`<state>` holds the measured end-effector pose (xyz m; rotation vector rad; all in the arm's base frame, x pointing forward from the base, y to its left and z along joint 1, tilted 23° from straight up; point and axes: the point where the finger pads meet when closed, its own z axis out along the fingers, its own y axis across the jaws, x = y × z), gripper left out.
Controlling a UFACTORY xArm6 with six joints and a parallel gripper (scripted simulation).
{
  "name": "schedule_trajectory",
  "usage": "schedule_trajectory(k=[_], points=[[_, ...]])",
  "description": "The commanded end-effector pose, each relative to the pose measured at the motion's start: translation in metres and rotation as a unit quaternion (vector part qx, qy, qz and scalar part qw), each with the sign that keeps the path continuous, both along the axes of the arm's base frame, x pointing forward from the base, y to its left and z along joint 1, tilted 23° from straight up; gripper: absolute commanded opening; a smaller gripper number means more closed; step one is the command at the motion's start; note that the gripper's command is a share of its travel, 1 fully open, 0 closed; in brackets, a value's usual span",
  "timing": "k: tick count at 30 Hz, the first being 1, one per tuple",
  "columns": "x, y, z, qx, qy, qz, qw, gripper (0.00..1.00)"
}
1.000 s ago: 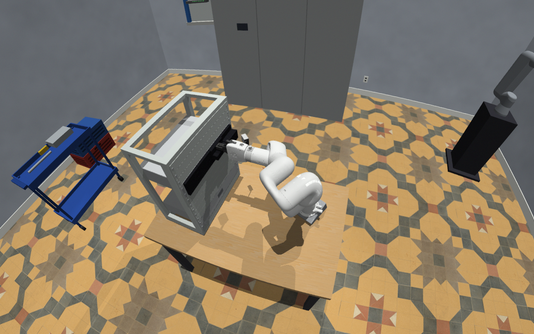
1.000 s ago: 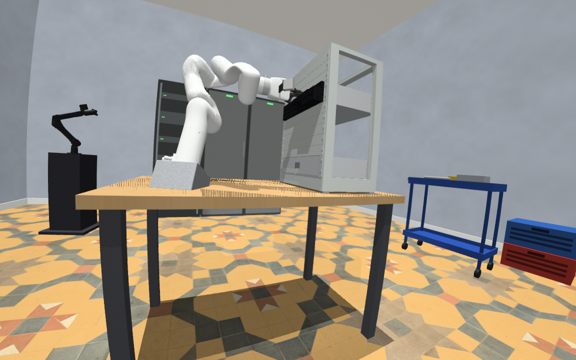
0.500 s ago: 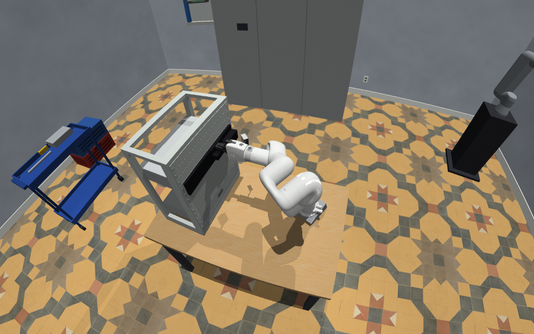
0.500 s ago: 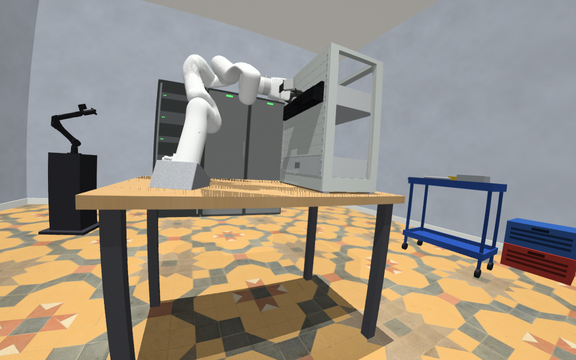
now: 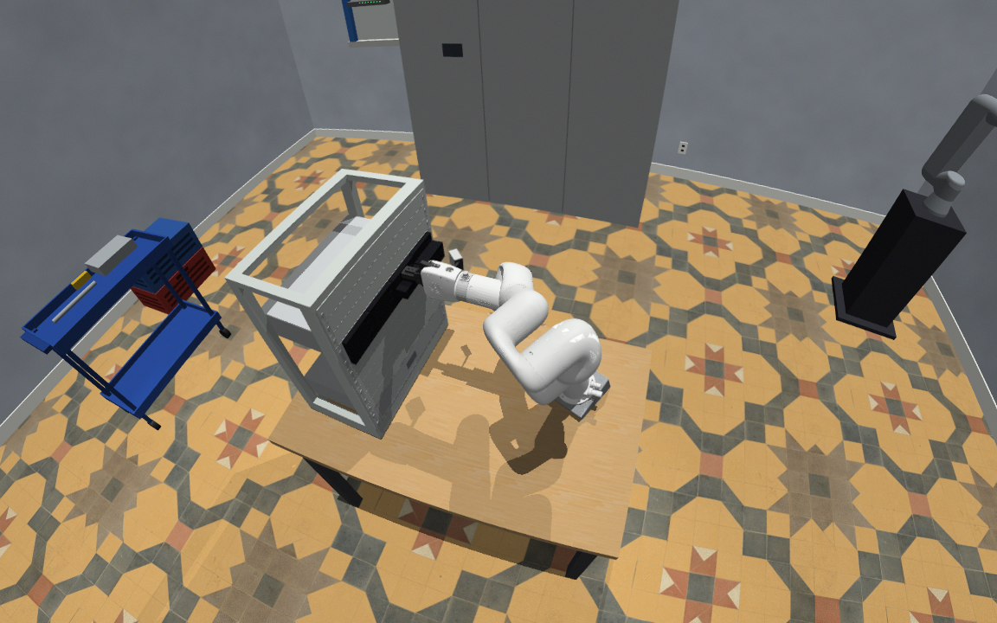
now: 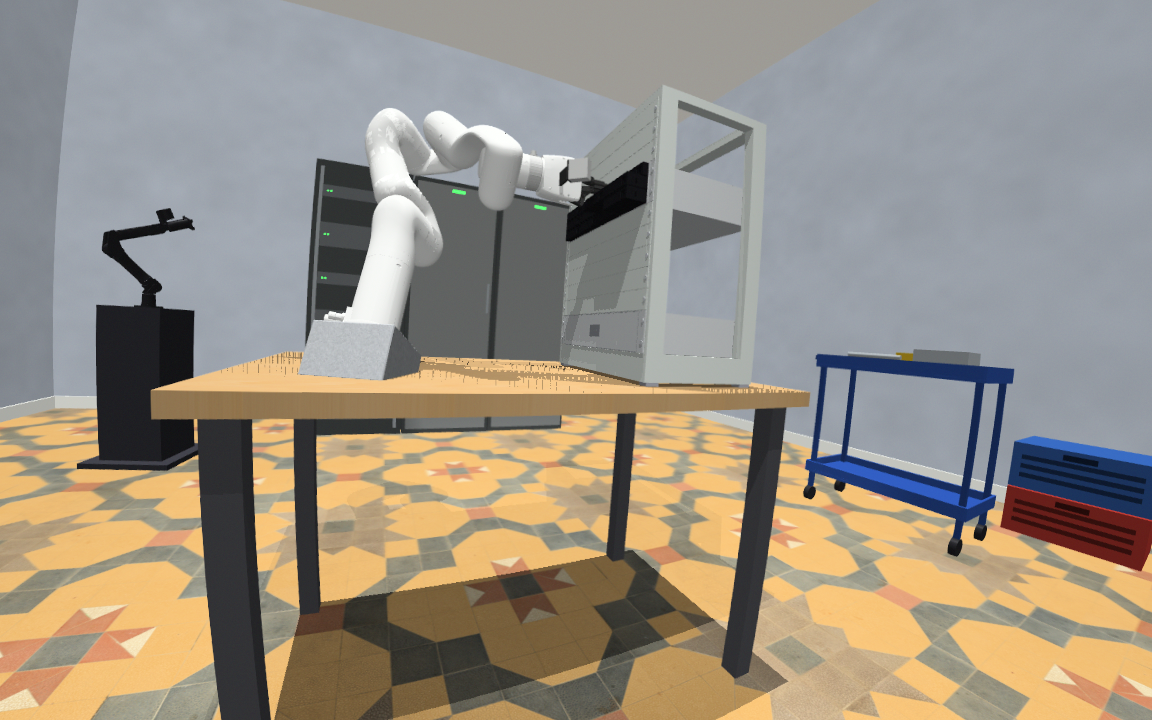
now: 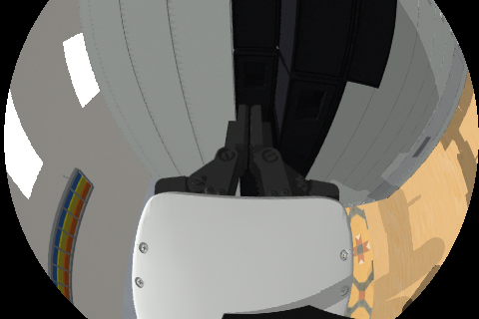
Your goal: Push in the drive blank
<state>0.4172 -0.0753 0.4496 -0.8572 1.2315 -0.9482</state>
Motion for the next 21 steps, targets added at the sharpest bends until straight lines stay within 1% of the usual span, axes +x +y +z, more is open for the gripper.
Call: schedule_trajectory(k=[1, 15, 21], points=[[0.0012, -0.0003, 0.0018, -0.001, -0.002, 0.000, 1.000, 0.00], [0.0029, -0.0003, 0.0021, -0.001, -0.002, 0.000, 1.000, 0.00], [-0.0050, -0.0005, 0.0009, -0.001, -0.002, 0.000, 1.000, 0.00]])
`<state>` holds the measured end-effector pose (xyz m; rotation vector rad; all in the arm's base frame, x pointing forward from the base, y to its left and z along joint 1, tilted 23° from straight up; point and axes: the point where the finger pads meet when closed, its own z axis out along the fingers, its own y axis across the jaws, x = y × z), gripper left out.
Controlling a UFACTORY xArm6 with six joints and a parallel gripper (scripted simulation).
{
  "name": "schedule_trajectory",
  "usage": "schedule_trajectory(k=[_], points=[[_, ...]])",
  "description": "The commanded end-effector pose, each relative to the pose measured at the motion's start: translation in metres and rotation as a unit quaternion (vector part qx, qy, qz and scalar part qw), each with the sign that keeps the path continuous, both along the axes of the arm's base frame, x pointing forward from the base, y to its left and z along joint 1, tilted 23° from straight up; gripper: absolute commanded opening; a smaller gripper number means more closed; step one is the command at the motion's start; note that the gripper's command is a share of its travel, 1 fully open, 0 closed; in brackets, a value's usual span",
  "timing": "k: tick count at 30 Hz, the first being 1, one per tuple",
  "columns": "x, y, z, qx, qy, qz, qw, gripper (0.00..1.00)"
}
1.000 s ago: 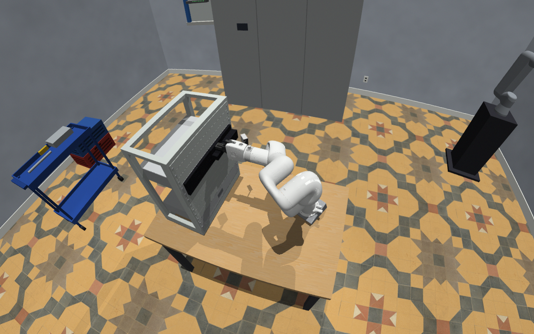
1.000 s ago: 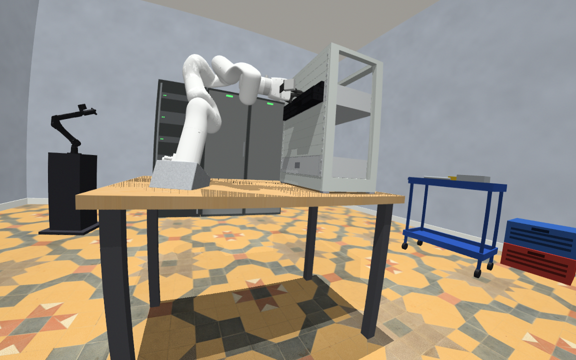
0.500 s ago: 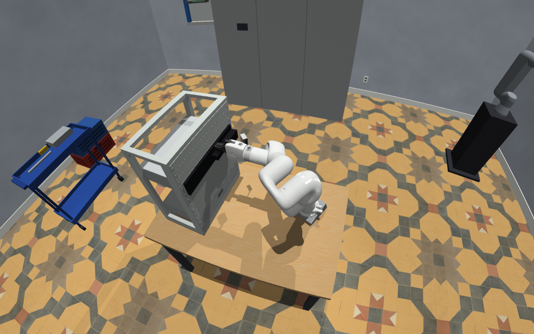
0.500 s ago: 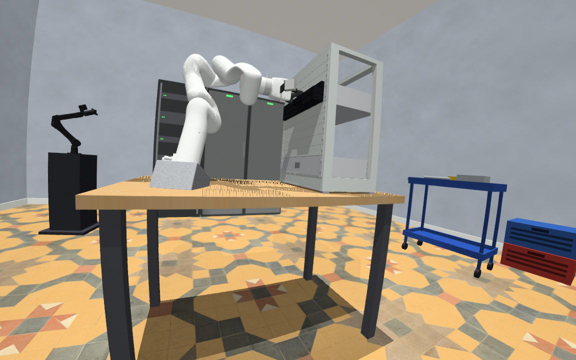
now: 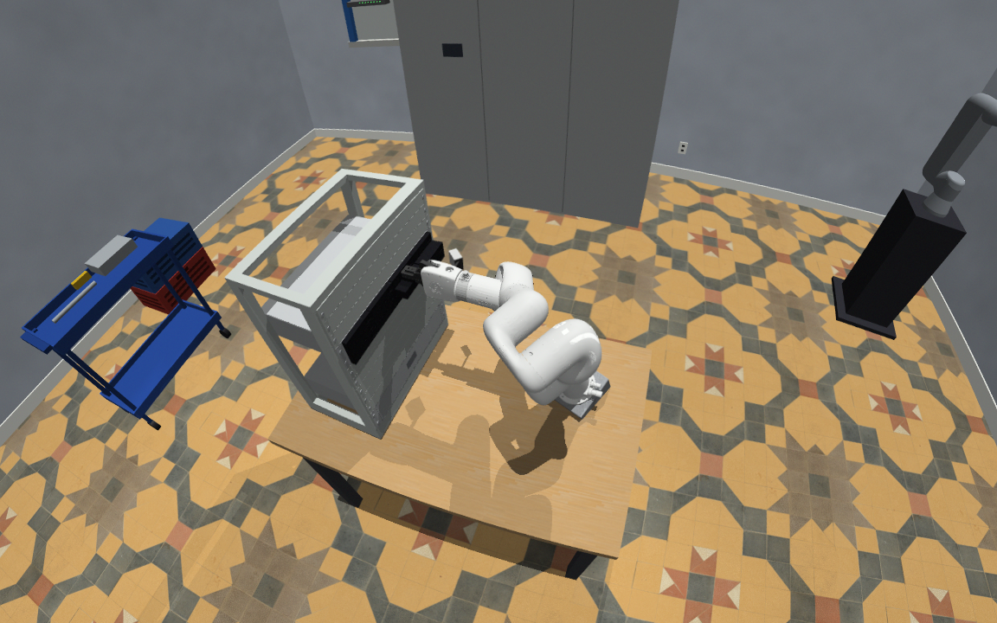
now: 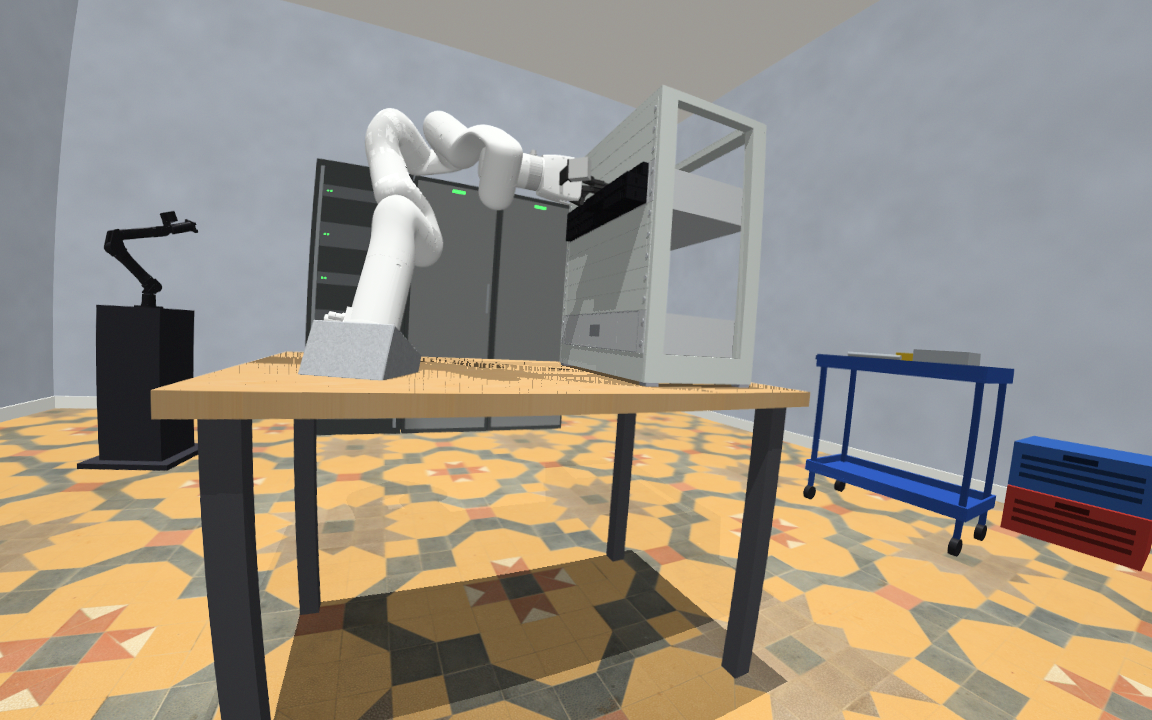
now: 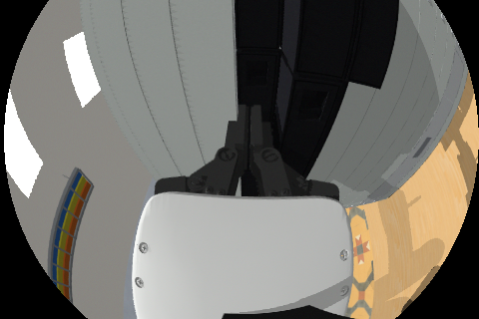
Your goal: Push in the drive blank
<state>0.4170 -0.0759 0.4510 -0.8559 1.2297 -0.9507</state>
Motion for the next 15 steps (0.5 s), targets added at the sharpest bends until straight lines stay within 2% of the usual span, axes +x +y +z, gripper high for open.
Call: schedule_trajectory(k=[1, 15], points=[[-0.005, 0.000, 0.000, 0.000, 0.000, 0.000, 1.000, 0.00], [-0.078, -0.002, -0.011, 0.000, 0.000, 0.000, 1.000, 0.00]])
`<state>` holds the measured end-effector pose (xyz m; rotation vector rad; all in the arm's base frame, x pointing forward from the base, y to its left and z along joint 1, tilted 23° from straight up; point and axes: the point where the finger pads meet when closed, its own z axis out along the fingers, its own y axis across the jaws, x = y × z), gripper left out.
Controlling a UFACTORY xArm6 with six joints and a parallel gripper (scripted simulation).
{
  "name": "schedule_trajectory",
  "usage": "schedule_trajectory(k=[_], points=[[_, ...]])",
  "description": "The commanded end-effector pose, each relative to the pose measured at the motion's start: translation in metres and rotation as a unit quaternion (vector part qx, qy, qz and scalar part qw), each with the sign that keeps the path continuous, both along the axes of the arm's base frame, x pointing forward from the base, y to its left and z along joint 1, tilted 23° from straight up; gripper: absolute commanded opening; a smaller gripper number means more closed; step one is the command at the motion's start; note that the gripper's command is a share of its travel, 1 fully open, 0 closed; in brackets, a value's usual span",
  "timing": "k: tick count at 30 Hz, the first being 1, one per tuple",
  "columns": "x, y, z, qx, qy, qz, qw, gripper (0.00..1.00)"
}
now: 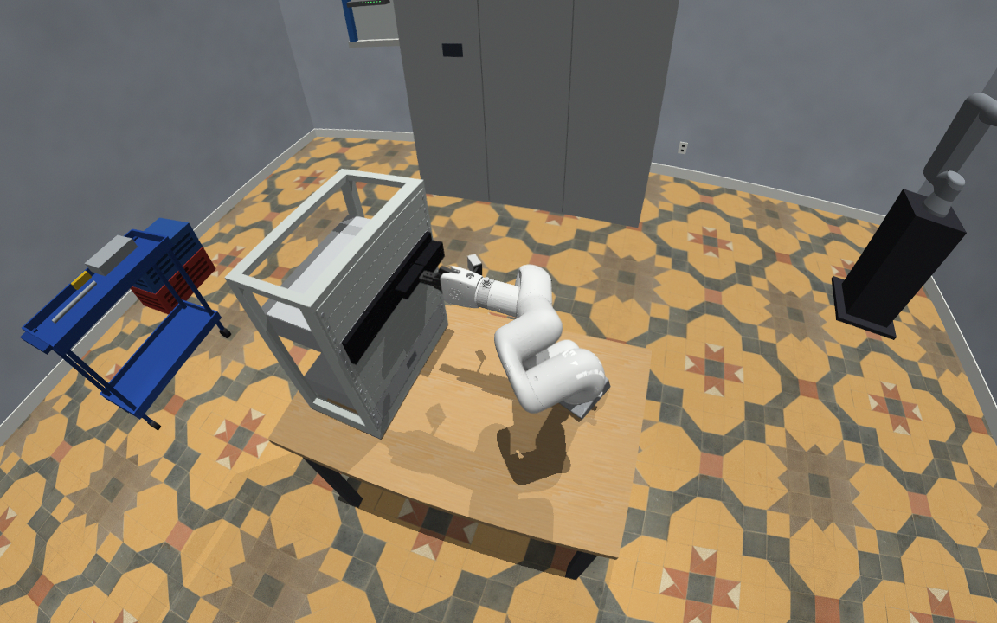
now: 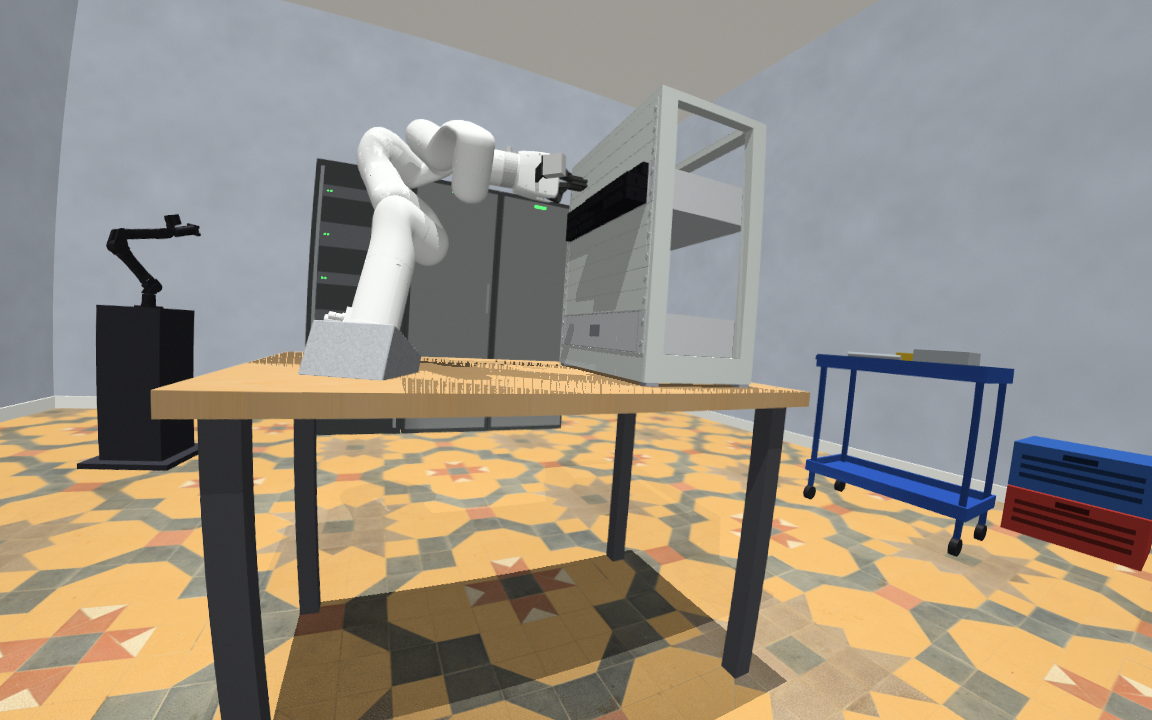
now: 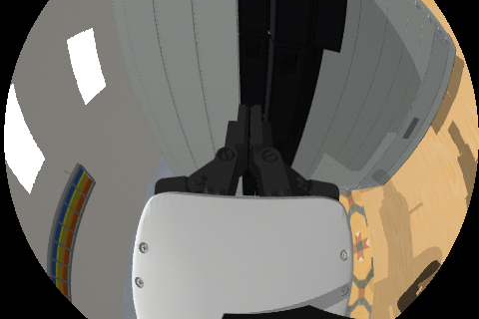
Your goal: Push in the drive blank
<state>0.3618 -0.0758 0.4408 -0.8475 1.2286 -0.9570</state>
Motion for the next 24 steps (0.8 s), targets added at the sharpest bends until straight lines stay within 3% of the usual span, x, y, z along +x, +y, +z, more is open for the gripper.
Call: schedule_trajectory(k=[1, 14, 24], points=[[-0.026, -0.002, -0.001, -0.001, 0.003, 0.004, 1.000, 0.00], [-0.038, -0.002, -0.003, -0.001, 0.003, 0.004, 1.000, 0.00], [-0.077, -0.003, -0.009, -0.001, 0.003, 0.004, 1.000, 0.00]])
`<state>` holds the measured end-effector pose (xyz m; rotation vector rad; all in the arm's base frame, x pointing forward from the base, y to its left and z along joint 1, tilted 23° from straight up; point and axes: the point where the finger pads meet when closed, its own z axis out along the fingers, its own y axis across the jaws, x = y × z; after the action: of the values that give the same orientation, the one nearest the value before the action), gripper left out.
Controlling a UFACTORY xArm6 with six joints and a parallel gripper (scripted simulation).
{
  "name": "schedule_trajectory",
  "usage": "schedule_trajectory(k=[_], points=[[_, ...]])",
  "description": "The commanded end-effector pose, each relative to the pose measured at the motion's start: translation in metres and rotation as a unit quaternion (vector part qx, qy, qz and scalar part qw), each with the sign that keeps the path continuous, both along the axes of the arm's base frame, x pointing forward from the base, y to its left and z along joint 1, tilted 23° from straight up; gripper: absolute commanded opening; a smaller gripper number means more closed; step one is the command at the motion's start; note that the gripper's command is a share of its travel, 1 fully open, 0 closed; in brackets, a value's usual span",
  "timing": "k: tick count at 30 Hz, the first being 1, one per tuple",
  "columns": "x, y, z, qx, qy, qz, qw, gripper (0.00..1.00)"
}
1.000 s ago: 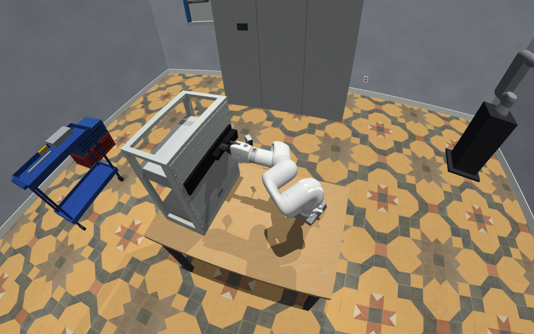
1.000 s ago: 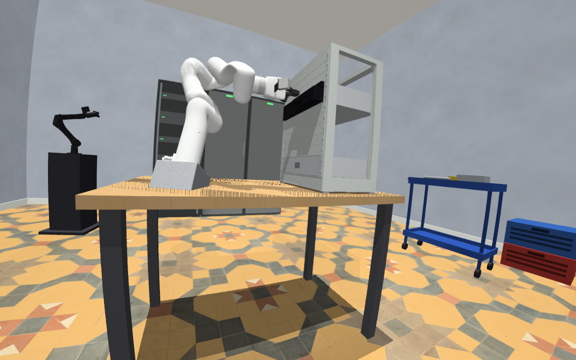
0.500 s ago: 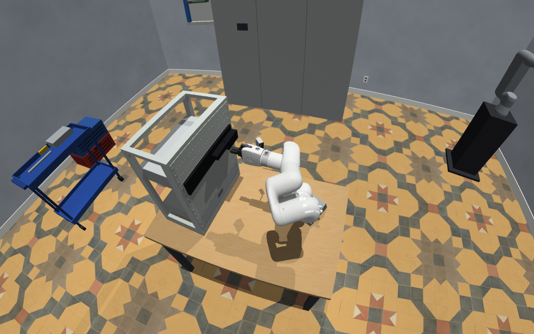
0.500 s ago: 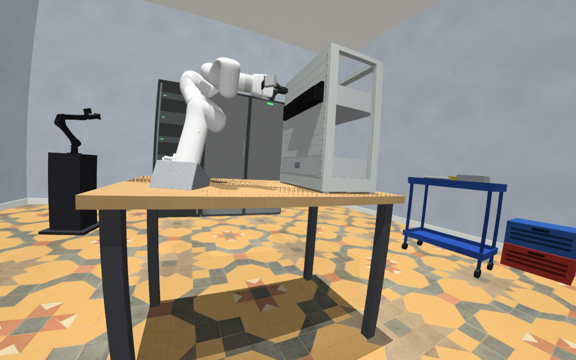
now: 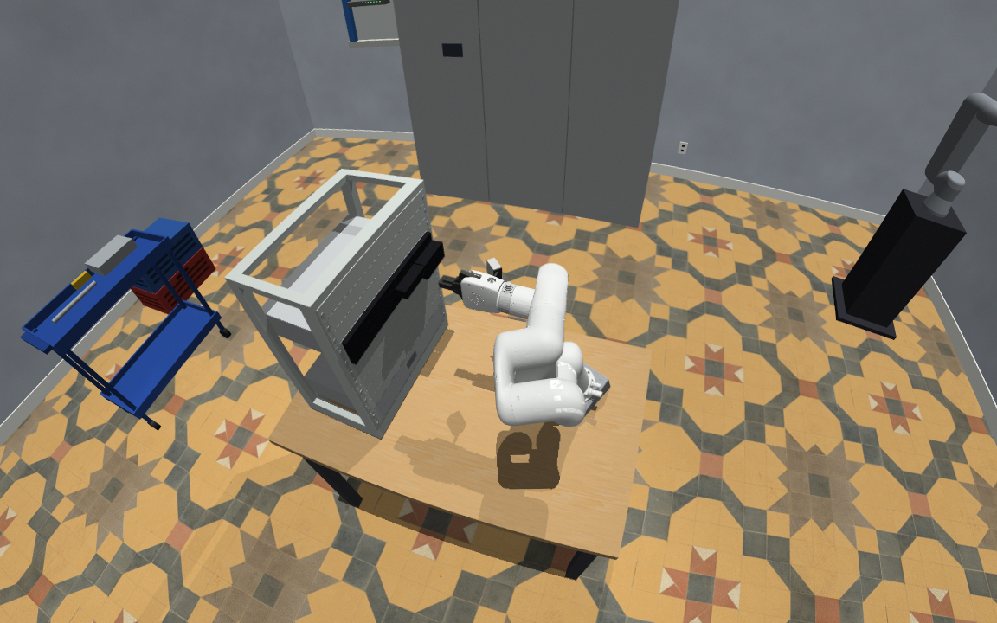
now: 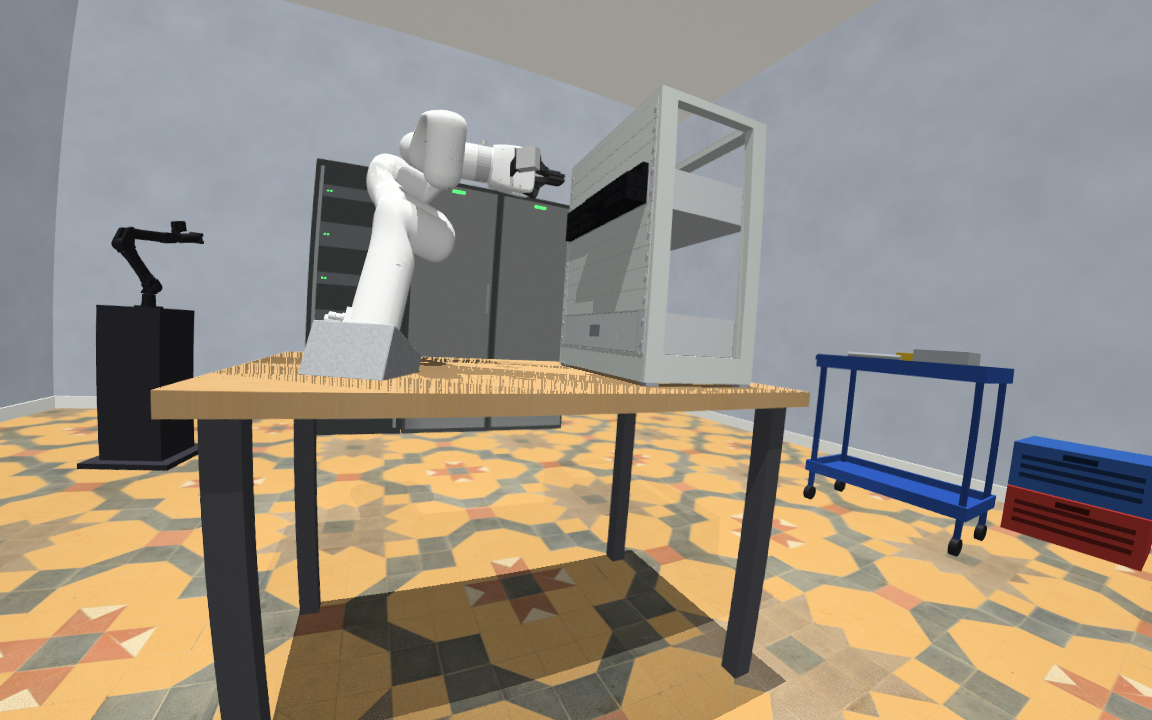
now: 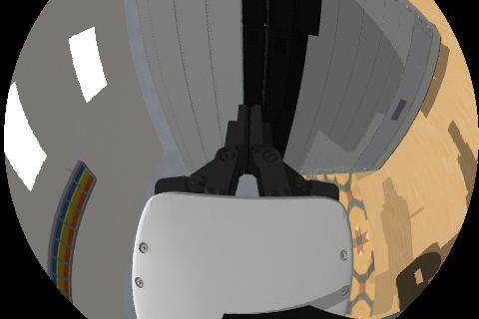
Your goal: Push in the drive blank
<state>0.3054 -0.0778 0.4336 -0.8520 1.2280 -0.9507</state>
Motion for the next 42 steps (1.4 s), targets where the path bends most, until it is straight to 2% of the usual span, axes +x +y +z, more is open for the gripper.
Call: schedule_trajectory(k=[1, 5, 42], points=[[-0.0248, -0.0016, -0.0023, -0.001, 0.001, 0.001, 1.000, 0.00], [-0.0326, -0.0018, -0.0035, -0.001, 0.001, 0.001, 1.000, 0.00], [-0.0327, -0.0018, -0.0035, -0.001, 0.001, 0.001, 1.000, 0.00]])
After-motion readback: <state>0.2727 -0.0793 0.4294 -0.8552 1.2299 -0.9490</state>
